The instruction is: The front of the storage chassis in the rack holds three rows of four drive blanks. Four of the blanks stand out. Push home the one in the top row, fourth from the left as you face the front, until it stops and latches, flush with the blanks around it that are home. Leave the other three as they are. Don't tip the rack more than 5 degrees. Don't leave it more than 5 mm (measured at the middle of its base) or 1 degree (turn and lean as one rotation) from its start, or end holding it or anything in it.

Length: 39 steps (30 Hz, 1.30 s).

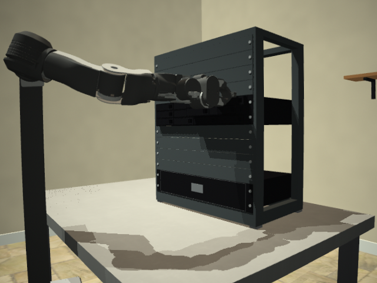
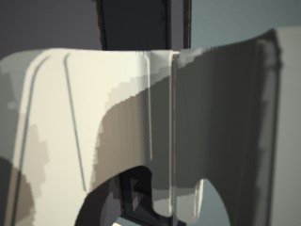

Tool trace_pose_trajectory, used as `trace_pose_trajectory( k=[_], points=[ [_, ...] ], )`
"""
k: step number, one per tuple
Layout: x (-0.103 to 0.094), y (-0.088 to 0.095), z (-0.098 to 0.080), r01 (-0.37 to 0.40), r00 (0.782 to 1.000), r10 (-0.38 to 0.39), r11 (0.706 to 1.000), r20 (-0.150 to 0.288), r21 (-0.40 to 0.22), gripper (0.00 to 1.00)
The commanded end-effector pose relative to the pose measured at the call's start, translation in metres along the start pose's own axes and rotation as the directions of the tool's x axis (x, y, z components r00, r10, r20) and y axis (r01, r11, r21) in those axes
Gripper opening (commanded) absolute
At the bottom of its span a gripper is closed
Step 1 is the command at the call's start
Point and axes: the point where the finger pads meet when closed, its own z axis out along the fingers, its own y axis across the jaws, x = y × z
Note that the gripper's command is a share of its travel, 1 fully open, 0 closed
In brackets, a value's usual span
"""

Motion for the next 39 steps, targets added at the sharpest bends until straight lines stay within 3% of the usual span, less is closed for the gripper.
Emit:
trace_pose_trajectory(
  k=[1,24,39],
  points=[
    [0.016,0.009,0.005,-0.003,0.999,0.002,1.000,-0.040,-0.023,0.00],
    [0.017,0.010,0.001,-0.003,0.999,0.001,1.000,-0.043,-0.025,0.00],
    [0.014,0.010,-0.056,-0.001,0.999,0.000,1.000,-0.039,-0.027,0.00]
  ],
)
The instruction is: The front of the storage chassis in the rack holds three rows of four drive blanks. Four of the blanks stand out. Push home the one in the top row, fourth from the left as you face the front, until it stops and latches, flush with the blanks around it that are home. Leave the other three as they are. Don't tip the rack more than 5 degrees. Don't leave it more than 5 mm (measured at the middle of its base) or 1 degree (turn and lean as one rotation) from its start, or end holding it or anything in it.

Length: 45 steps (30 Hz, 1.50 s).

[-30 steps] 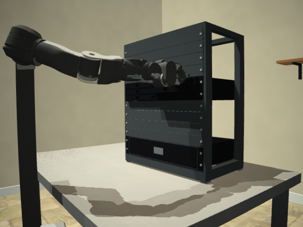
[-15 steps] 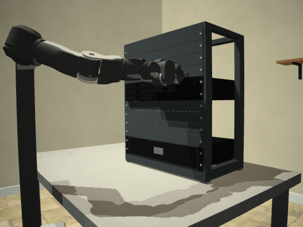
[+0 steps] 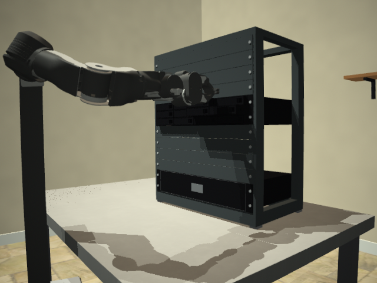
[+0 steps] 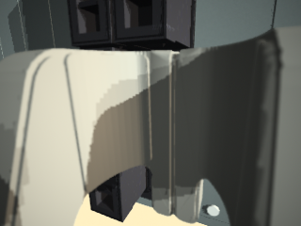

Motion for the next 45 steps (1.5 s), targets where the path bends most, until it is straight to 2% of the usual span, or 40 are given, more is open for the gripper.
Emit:
trace_pose_trajectory(
  k=[1,6,10,32,38,45],
  points=[
    [-0.006,0.003,-0.007,-0.013,1.000,0.013,1.000,0.027,-0.003,0.00],
    [-0.004,0.003,-0.033,-0.012,1.000,0.012,1.000,0.021,-0.004,0.00],
    [-0.003,0.003,-0.045,-0.011,1.000,0.011,1.000,0.021,-0.004,0.00],
    [-0.004,0.003,-0.059,-0.011,1.000,0.011,1.000,0.021,-0.004,0.00],
    [-0.005,0.002,-0.077,-0.011,1.000,0.011,1.000,0.021,-0.005,0.00],
    [-0.008,0.000,-0.106,-0.011,1.000,0.011,1.000,0.021,-0.005,0.00]
  ],
)
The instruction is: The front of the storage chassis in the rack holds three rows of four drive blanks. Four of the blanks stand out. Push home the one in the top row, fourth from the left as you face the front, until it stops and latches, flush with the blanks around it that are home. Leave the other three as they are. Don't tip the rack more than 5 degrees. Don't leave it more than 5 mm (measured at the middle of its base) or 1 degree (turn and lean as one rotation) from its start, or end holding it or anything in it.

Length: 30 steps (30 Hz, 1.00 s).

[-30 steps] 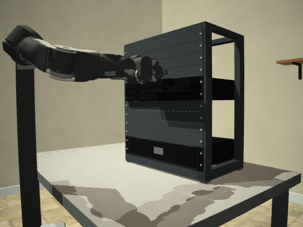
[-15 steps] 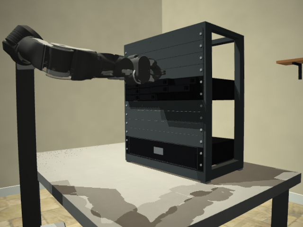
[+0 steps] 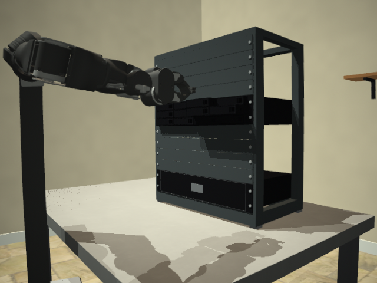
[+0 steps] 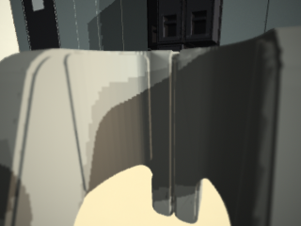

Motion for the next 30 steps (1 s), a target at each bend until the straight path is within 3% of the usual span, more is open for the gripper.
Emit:
trace_pose_trajectory(
  k=[1,4,19,30],
  points=[
    [-0.001,0.007,-0.005,-0.011,1.000,0.011,0.999,0.002,-0.031,0.00],
    [-0.001,0.006,-0.009,-0.011,1.000,0.011,0.999,0.002,-0.031,0.00],
    [-0.009,0.004,-0.068,-0.010,1.000,0.010,0.999,0.005,-0.040,0.00],
    [-0.011,0.002,-0.091,-0.010,1.000,0.010,0.999,0.005,-0.040,0.00]
  ],
)
